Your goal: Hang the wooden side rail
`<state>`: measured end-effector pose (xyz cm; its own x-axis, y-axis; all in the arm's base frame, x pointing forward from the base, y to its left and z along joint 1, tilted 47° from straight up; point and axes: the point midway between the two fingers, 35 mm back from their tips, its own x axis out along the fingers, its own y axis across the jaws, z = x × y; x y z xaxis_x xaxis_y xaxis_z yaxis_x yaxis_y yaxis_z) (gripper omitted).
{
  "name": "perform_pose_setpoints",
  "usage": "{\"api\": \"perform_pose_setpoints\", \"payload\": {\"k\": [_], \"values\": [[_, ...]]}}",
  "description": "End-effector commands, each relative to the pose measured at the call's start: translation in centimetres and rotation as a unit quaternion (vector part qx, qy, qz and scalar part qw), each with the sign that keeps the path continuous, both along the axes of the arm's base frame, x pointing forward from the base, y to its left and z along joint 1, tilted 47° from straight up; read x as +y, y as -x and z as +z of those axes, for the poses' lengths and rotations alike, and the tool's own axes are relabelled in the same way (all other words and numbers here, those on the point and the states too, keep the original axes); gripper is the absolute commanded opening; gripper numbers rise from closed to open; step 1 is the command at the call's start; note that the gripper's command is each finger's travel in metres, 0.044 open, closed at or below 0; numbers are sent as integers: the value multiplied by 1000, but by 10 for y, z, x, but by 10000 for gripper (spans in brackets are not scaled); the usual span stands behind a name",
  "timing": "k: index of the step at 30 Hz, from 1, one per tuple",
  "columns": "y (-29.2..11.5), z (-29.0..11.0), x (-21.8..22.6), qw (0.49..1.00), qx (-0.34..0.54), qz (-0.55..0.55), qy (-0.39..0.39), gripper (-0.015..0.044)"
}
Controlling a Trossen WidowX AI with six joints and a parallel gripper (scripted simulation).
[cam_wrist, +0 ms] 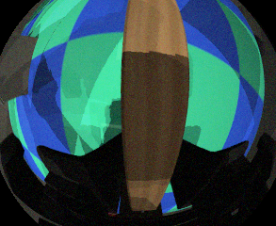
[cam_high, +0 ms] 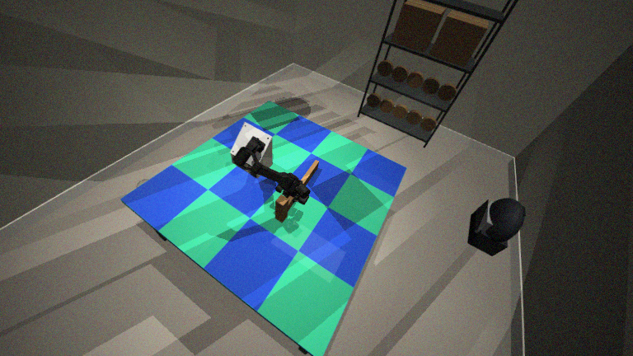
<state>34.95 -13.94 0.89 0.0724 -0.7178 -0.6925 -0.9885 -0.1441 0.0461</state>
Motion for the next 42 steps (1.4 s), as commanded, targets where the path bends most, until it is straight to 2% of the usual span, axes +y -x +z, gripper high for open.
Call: {"api": "perform_pose_setpoints", "payload": {"k": [1, 42], "values": [[-1, 2, -2, 1000, -4, -1, 6, 0], [-2, -2, -7, 1000, -3, -1, 6, 0]]}}
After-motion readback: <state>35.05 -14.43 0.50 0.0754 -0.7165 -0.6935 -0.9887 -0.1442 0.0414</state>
